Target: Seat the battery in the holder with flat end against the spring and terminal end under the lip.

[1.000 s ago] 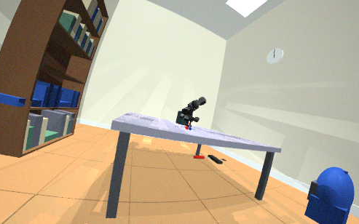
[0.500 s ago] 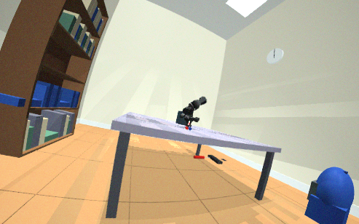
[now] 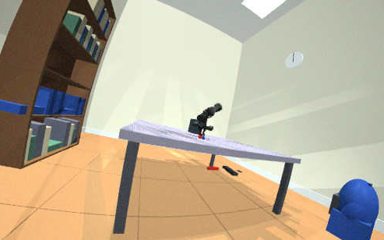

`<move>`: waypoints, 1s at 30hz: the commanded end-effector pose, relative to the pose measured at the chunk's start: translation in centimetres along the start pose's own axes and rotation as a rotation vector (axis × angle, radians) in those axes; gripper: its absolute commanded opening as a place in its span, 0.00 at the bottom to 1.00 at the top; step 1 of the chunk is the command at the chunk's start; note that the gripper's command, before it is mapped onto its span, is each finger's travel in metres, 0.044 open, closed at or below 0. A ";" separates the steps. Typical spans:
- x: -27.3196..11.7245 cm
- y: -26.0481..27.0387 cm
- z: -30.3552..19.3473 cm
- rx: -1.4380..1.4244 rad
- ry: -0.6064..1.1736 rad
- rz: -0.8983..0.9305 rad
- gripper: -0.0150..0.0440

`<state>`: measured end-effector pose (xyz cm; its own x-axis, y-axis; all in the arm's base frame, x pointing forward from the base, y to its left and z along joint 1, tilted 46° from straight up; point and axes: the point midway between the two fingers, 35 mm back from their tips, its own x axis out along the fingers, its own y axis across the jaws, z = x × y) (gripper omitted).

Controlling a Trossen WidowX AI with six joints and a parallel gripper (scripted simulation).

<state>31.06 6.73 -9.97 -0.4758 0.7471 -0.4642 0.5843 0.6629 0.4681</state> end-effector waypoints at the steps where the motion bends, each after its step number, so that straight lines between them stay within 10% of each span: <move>1: 0.1 -0.2 0.3 -0.006 -0.025 -0.008 0.36; 30: 0.6 -0.2 0.1 0.004 -0.144 -0.028 0.36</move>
<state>30.72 7.16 -10.01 -0.4025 0.7231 -0.5614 0.5823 0.6754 0.4526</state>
